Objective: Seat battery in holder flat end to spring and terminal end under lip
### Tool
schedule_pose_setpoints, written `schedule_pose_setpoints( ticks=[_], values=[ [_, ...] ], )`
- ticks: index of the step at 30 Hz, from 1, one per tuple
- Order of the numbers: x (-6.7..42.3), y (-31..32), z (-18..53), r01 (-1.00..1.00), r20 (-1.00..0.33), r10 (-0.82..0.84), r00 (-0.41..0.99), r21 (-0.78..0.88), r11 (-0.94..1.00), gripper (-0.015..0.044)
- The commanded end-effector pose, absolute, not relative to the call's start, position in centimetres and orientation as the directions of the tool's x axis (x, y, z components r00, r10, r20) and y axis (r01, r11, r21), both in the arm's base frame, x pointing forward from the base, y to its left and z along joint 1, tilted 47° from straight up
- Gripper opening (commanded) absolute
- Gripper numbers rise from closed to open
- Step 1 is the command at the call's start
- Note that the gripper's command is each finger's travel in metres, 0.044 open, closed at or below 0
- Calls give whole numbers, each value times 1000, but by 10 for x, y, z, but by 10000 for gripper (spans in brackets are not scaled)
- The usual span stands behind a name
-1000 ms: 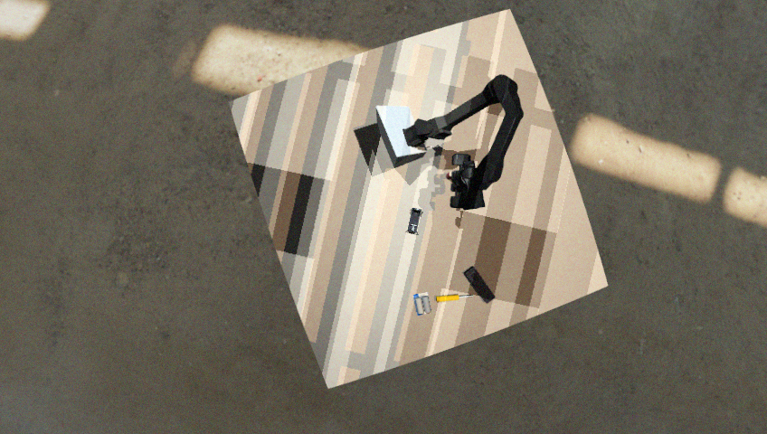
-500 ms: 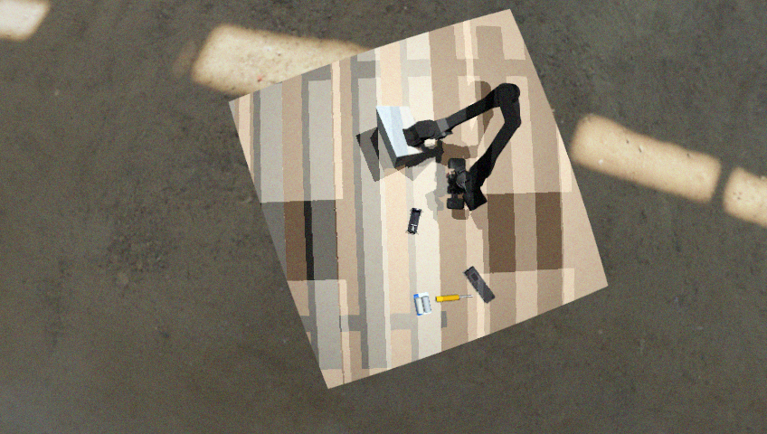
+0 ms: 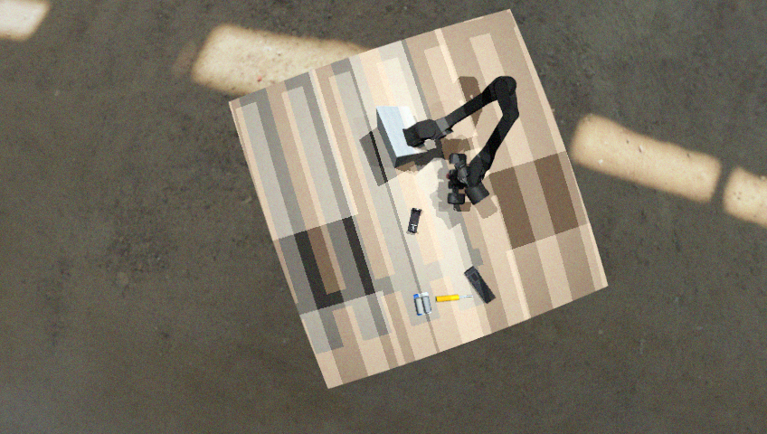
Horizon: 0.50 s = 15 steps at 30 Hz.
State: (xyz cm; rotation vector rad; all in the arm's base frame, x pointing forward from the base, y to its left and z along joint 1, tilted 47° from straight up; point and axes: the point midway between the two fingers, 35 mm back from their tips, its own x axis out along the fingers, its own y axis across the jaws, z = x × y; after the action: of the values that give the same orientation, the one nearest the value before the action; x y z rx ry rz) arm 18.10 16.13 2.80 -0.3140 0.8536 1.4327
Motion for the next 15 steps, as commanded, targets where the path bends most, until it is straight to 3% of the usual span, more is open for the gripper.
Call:
schedule_pose_setpoints(
  ticks=[1,15],
  values=[
    [172,162,28,-940,-678,729,-92,301,161,0],
    [150,165,35,-940,-677,730,-93,302,161,0]
  ],
)
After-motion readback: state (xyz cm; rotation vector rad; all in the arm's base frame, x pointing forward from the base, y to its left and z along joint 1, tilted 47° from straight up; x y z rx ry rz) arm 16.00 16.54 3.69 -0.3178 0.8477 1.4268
